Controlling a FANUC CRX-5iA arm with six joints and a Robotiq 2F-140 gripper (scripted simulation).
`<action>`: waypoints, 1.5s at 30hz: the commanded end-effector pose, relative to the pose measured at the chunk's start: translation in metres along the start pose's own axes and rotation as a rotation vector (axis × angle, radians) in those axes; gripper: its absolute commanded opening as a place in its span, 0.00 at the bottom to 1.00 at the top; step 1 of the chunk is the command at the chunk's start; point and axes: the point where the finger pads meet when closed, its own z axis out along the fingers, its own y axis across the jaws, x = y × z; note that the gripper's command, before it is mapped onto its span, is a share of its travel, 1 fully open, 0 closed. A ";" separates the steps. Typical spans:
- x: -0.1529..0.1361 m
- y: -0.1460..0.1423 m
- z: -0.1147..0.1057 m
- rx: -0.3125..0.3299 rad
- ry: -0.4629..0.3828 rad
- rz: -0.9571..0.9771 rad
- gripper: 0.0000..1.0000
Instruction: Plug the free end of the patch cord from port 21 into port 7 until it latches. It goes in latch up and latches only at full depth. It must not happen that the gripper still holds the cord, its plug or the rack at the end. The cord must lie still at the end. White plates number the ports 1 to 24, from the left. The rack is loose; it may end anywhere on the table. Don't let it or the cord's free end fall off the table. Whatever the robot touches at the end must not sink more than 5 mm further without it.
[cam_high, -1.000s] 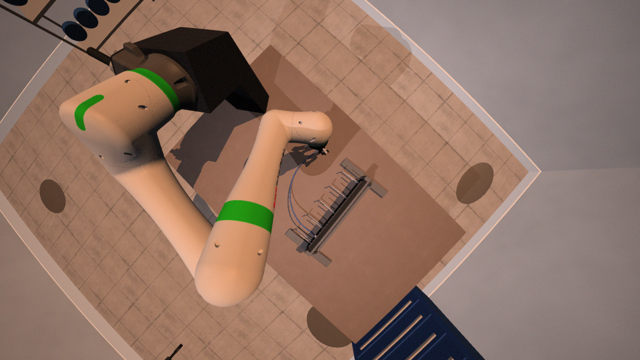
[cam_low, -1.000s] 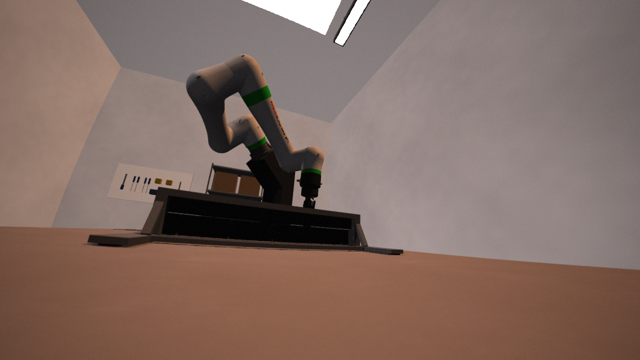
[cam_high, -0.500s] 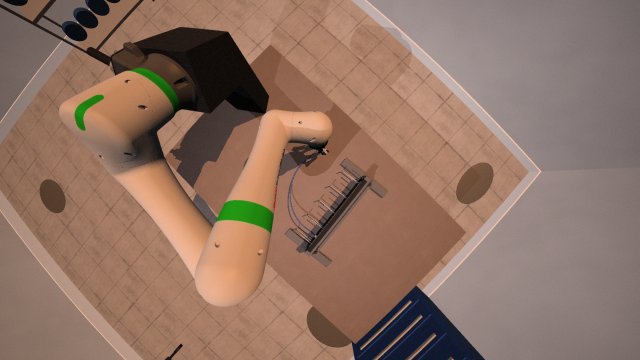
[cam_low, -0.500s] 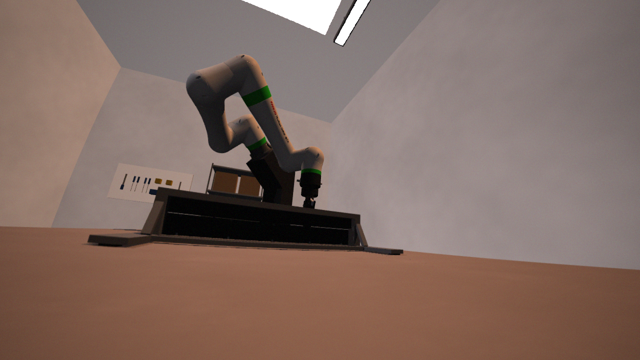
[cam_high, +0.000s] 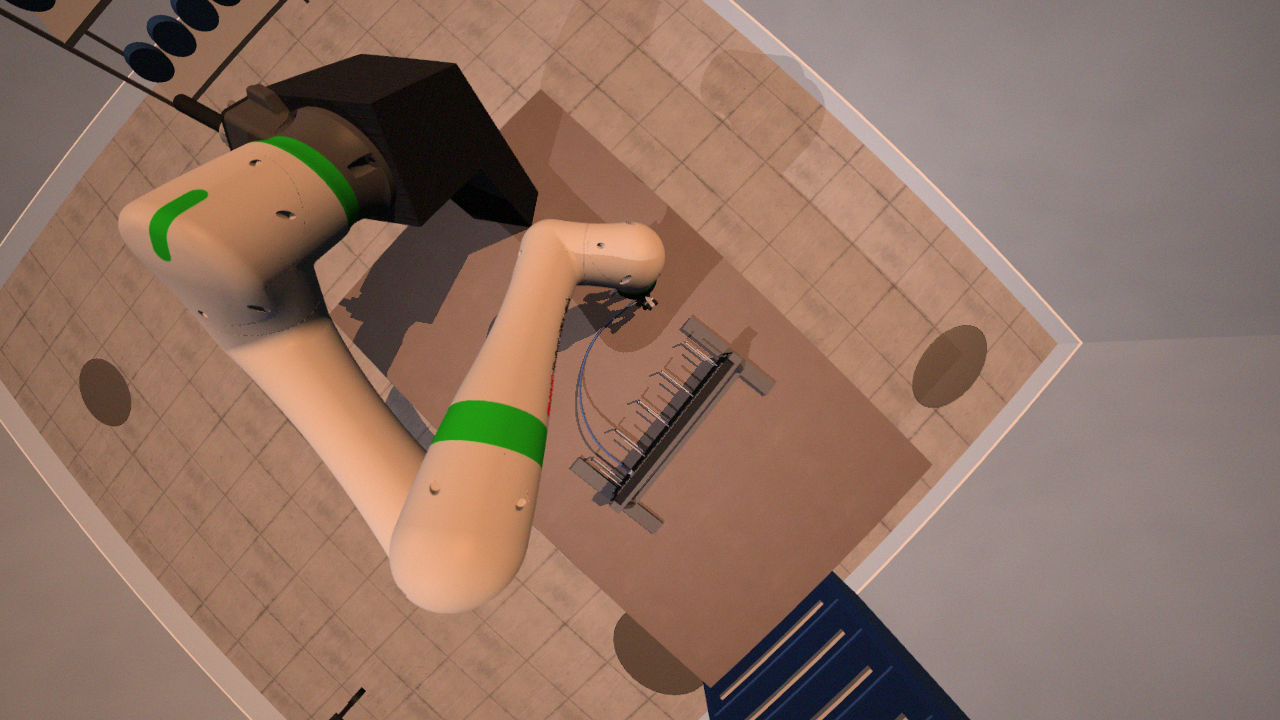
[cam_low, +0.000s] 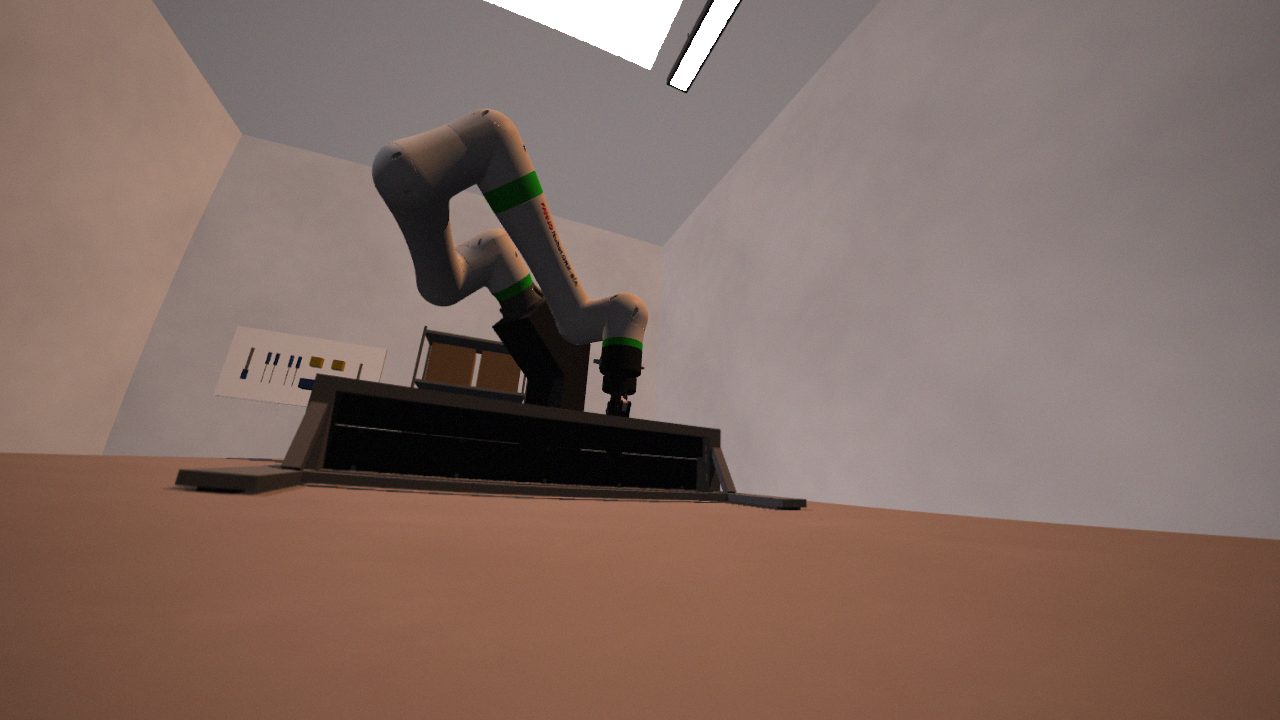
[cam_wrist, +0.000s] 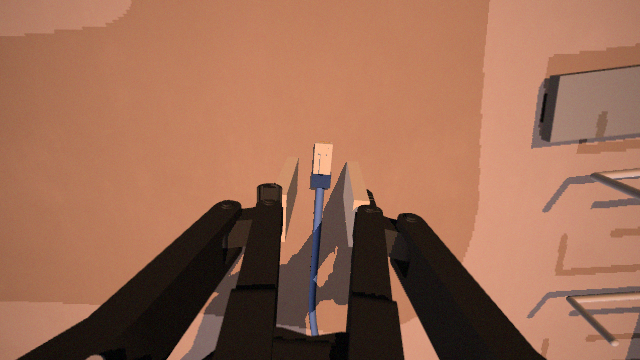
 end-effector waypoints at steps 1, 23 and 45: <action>0.000 0.000 0.000 0.000 0.000 0.000 0.22; 0.000 0.000 0.000 0.000 0.000 0.000 0.00; 0.000 0.000 0.000 0.000 0.000 0.000 0.00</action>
